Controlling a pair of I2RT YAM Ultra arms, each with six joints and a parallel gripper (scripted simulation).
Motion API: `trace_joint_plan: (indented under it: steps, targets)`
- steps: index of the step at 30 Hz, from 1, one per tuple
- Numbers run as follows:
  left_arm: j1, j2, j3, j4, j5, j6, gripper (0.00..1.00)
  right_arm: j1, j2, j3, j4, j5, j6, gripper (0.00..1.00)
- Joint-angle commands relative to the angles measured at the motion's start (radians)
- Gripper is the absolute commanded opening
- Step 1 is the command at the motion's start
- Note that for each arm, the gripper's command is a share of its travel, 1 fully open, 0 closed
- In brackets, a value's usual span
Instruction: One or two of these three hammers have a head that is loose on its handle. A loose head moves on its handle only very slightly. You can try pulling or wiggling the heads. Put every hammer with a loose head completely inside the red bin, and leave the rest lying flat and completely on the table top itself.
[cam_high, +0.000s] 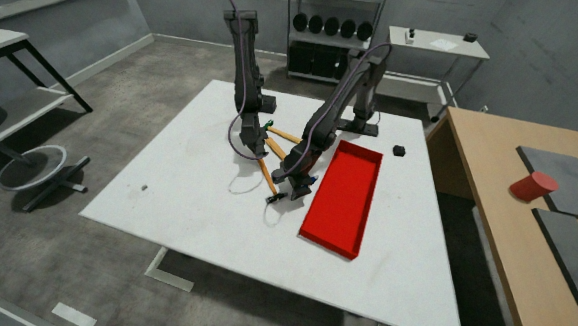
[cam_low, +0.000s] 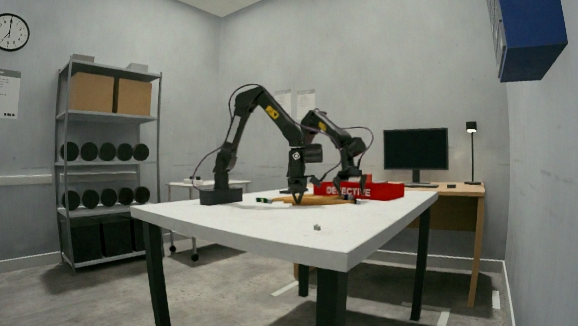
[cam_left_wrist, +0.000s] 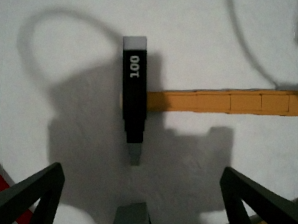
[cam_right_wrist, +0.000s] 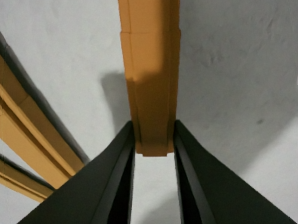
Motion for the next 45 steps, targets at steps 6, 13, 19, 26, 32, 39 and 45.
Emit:
trace_joint_plan:
  steps: [6,13,19,26,32,39,45]
  targets:
    - [-0.006,-0.045,-0.013,0.032,-0.002,0.004,1.00,0.001,0.001,0.000,-0.015,0.011,-0.002,0.17]
    - [-0.006,-0.045,-0.014,0.033,-0.002,0.004,1.00,0.001,0.001,0.000,-0.015,0.011,-0.002,0.29]
    - [-0.002,-0.036,-0.003,0.033,-0.002,0.001,1.00,0.014,-0.022,0.029,-0.034,0.019,0.015,0.47]
    - [-0.002,-0.036,-0.003,0.033,-0.002,0.001,1.00,0.020,-0.037,0.044,-0.042,0.018,0.021,0.47]
    - [-0.002,-0.036,-0.003,0.033,-0.002,0.001,1.00,0.020,-0.060,0.063,-0.084,0.018,0.024,0.47]
    - [-0.002,-0.036,-0.003,0.033,-0.002,0.001,1.00,0.019,-0.096,0.101,-0.156,0.017,0.024,0.93]
    - [-0.002,-0.036,-0.003,0.033,-0.002,0.001,1.00,0.012,-0.138,0.152,-0.249,0.017,0.023,1.00]
